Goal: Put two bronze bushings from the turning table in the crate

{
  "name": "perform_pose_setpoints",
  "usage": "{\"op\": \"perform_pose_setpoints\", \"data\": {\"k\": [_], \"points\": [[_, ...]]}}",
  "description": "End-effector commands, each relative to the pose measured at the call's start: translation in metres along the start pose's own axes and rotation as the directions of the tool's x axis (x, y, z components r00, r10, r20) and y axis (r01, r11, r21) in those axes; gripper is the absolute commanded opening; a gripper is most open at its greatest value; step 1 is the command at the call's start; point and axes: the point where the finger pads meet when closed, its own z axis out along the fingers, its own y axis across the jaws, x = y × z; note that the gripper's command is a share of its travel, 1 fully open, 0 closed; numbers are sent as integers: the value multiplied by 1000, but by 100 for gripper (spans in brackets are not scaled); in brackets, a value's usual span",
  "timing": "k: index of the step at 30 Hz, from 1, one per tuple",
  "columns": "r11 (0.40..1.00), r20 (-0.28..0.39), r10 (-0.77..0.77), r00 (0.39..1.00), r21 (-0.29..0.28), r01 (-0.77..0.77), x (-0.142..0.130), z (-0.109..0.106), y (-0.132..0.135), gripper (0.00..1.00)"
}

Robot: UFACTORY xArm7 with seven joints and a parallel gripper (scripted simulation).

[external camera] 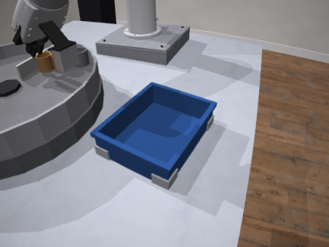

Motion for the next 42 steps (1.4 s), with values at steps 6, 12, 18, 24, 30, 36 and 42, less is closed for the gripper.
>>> {"op": "perform_pose_setpoints", "data": {"k": [6,12,18,24,30,36,42], "points": [[1000,0,2,1000,-2,-2,4,5,1,10],[1000,0,2,1000,-2,-2,8,9,1,10],[1000,0,2,1000,-2,-2,8,9,1,10],[1000,0,2,1000,-2,-2,8,9,1,0],[1000,0,2,1000,-2,-2,8,9,1,0],[1000,0,2,1000,-2,-2,8,9,1,0],[1000,0,2,1000,-2,-2,8,9,1,0]]}}
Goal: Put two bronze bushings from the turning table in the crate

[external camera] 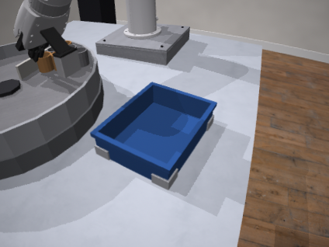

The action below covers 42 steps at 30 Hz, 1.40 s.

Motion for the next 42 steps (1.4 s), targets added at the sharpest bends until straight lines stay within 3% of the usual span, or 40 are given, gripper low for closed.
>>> {"op": "perform_pose_setpoints", "data": {"k": [1,29,42], "points": [[1000,0,2,1000,-1,-2,0,-1,1,0],[1000,0,2,1000,-1,-2,-1,-1,1,0],[1000,0,2,1000,-1,-2,-25,-30,1,0]]}}
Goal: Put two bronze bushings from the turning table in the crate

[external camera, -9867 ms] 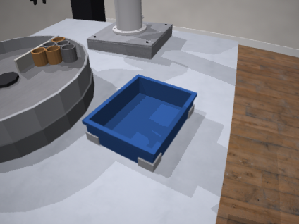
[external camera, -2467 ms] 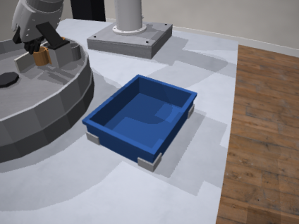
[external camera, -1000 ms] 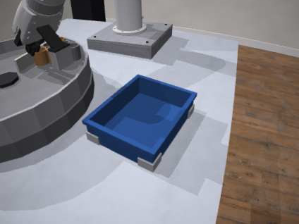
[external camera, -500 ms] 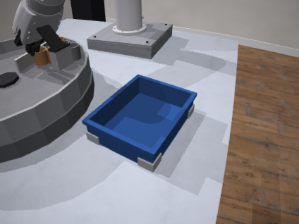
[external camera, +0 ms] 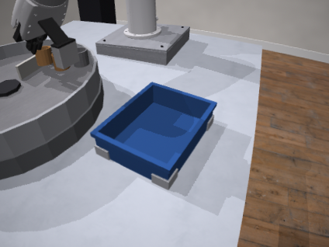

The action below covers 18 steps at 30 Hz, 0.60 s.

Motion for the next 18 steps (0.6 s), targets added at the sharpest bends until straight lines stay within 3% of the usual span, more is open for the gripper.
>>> {"op": "perform_pose_setpoints", "data": {"k": [1,8,18], "points": [[1000,-2,3,1000,-5,-3,-15,-19,2,0],[1000,-2,3,1000,-5,-3,-31,-37,2,0],[1000,-2,3,1000,-5,-3,-32,-39,2,0]]}}
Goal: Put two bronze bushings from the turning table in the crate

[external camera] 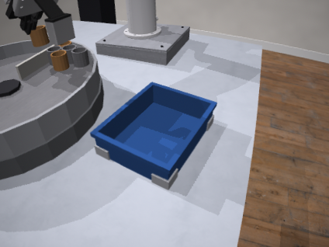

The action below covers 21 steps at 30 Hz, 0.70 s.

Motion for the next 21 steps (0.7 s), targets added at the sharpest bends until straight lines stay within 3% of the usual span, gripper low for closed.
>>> {"op": "perform_pose_setpoints", "data": {"k": [1,13,21], "points": [[1000,-1,2,1000,-3,-2,-1,-2,1,0],[1000,-1,2,1000,-3,-2,5,-7,1,0],[1000,-1,2,1000,-3,-2,48,-44,2,0]]}}
